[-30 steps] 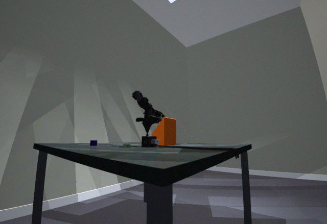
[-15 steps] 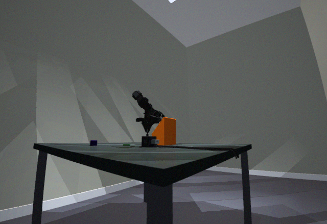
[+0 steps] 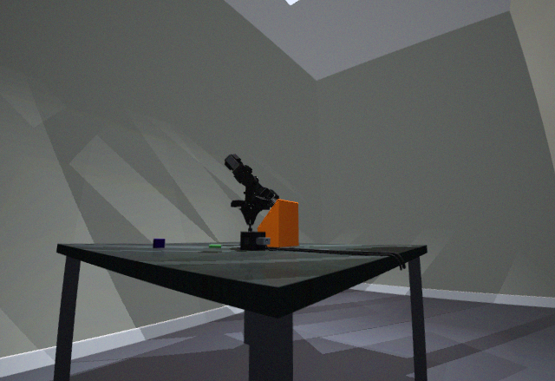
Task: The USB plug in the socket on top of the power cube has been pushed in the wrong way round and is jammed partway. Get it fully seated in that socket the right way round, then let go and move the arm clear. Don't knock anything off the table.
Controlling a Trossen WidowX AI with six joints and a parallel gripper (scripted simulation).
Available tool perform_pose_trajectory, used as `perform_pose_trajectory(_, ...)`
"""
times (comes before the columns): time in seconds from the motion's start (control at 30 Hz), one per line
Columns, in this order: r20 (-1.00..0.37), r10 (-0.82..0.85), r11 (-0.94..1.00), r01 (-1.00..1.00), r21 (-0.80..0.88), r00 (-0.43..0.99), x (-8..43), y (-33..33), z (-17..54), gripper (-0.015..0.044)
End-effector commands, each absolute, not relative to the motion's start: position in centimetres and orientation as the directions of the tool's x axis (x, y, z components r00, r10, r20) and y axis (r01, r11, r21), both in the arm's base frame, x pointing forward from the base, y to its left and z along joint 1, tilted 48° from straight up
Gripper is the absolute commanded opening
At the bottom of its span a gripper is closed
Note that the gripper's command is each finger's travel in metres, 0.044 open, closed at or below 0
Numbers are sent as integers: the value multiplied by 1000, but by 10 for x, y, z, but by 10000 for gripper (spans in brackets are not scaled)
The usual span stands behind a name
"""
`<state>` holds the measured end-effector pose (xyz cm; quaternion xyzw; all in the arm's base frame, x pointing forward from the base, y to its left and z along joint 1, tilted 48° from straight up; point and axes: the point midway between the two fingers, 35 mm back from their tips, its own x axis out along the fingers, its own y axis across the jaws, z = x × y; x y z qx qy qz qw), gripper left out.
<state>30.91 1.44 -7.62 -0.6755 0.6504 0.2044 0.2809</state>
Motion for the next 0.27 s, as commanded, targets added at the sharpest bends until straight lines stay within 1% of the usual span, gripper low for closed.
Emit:
perform_pose_trajectory(0.0, -643, -763, 6, -993, -118, 72, 309, 17, -74, 95)
perform_pose_trajectory(0.23, -643, -762, 6, -993, -118, 72, 309, 22, -69, 95)
